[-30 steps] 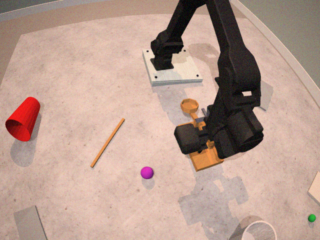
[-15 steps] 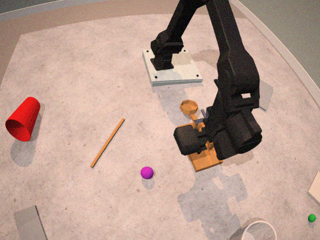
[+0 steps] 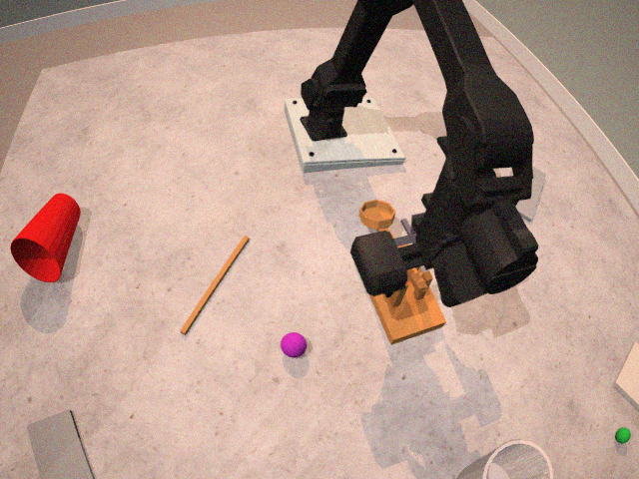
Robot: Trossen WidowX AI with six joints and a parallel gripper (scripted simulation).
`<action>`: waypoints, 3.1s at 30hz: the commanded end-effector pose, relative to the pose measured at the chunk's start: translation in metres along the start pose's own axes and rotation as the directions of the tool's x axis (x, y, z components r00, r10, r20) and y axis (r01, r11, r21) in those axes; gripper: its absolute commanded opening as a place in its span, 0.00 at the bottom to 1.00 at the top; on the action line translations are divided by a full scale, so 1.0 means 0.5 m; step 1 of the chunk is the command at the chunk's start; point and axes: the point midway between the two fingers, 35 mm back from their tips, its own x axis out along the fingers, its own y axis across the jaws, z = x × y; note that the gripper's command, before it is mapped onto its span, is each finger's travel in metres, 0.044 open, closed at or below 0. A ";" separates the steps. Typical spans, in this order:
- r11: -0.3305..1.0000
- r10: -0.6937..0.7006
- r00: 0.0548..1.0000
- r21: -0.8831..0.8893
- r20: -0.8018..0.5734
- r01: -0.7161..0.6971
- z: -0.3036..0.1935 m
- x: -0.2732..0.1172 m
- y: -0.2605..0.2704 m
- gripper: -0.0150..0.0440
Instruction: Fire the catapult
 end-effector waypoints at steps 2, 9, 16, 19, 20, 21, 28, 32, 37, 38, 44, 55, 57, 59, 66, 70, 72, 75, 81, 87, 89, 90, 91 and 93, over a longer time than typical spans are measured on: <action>1.000 -0.001 1.000 -0.004 0.030 0.001 -0.001 -0.130 0.000 1.00; 1.000 -0.002 0.999 -0.001 0.038 0.002 0.007 -0.101 0.000 1.00; 1.000 -0.003 0.998 -0.003 0.065 0.003 0.005 -0.230 0.001 1.00; 1.000 -0.004 0.999 0.008 0.044 0.004 0.014 -0.172 -0.019 0.91; 1.000 -0.005 0.999 0.015 0.043 0.005 0.021 -0.157 -0.043 0.87; 1.000 -0.007 0.999 0.025 0.041 0.006 0.027 -0.139 -0.074 0.82; 0.997 -0.014 0.999 0.082 0.032 0.011 0.031 -0.026 -0.264 0.76; 0.995 -0.015 0.999 0.097 0.029 0.012 0.022 0.007 -0.324 0.76; 0.995 -0.015 0.999 0.097 0.029 0.012 0.019 0.007 -0.323 0.76; 0.995 -0.015 0.999 0.097 0.029 0.012 0.019 0.010 -0.323 0.76; 0.995 -0.015 0.999 0.097 0.028 0.012 0.017 0.037 -0.324 0.76; 0.995 -0.015 1.000 0.098 0.027 0.012 0.019 0.066 -0.324 0.76; 0.995 -0.015 1.000 0.098 0.027 0.012 0.019 0.072 -0.324 0.76; 0.995 -0.015 1.000 0.098 0.028 0.012 0.019 0.078 -0.324 0.76; 0.995 -0.015 0.999 0.097 0.028 0.012 0.020 0.101 -0.324 0.76; 0.995 -0.015 0.999 0.097 0.028 0.012 0.020 0.113 -0.324 0.76; 0.995 -0.015 0.999 0.097 0.028 0.012 0.020 0.115 -0.324 0.76; 0.995 -0.015 0.999 0.097 0.028 0.012 0.020 0.115 -0.324 0.67; 0.995 -0.015 0.999 0.097 0.028 0.012 0.020 0.115 -0.324 0.47; 0.995 -0.015 0.999 0.097 0.028 0.012 0.020 0.114 -0.324 0.34; 0.995 -0.015 0.999 0.097 0.029 0.012 0.022 0.099 -0.325 0.25; 0.995 -0.015 0.999 0.097 0.029 0.012 0.024 0.089 -0.325 0.25; 0.995 -0.015 0.999 0.097 0.029 0.012 0.025 0.078 -0.325 0.25; 0.995 -0.015 0.999 0.097 0.029 0.012 0.027 0.056 -0.326 0.25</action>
